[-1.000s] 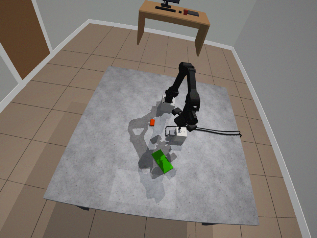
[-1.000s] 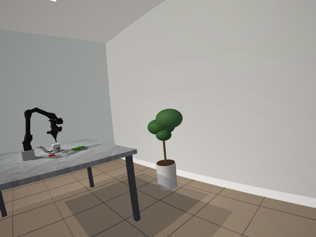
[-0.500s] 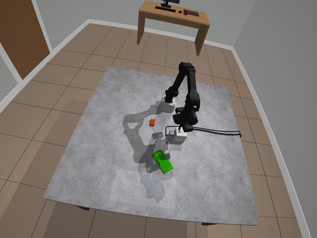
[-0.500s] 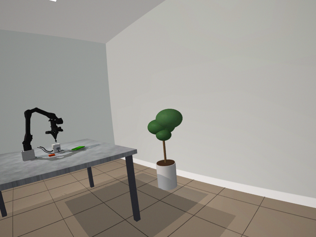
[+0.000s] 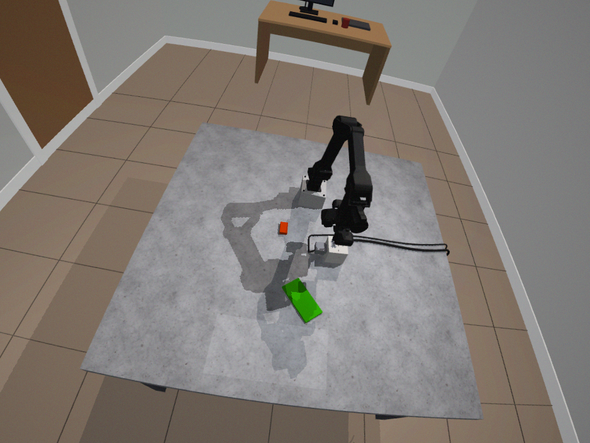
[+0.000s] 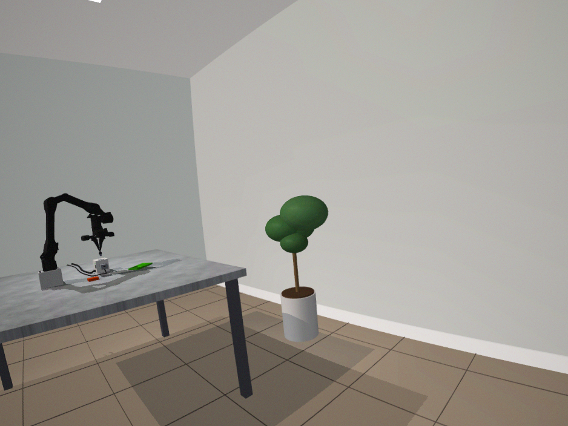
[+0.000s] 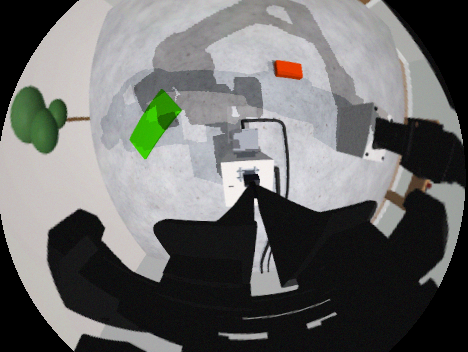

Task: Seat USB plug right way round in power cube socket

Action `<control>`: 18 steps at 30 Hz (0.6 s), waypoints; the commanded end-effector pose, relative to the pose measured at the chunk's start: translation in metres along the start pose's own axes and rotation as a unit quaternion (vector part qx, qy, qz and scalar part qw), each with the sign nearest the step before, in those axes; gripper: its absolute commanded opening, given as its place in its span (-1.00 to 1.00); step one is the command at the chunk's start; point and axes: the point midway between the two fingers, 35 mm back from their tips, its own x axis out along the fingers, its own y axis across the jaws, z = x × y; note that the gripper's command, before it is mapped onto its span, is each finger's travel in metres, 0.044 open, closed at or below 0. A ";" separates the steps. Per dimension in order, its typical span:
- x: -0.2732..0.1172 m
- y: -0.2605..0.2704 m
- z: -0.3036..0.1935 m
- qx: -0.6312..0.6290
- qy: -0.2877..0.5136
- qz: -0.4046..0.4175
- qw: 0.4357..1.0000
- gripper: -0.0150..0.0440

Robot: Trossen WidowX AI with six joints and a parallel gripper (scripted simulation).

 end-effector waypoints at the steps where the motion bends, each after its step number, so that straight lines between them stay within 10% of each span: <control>1: 0.000 0.000 0.000 0.007 0.000 0.000 1.000 -0.49; 18: 0.001 0.000 0.000 0.003 0.005 0.000 1.000 -0.49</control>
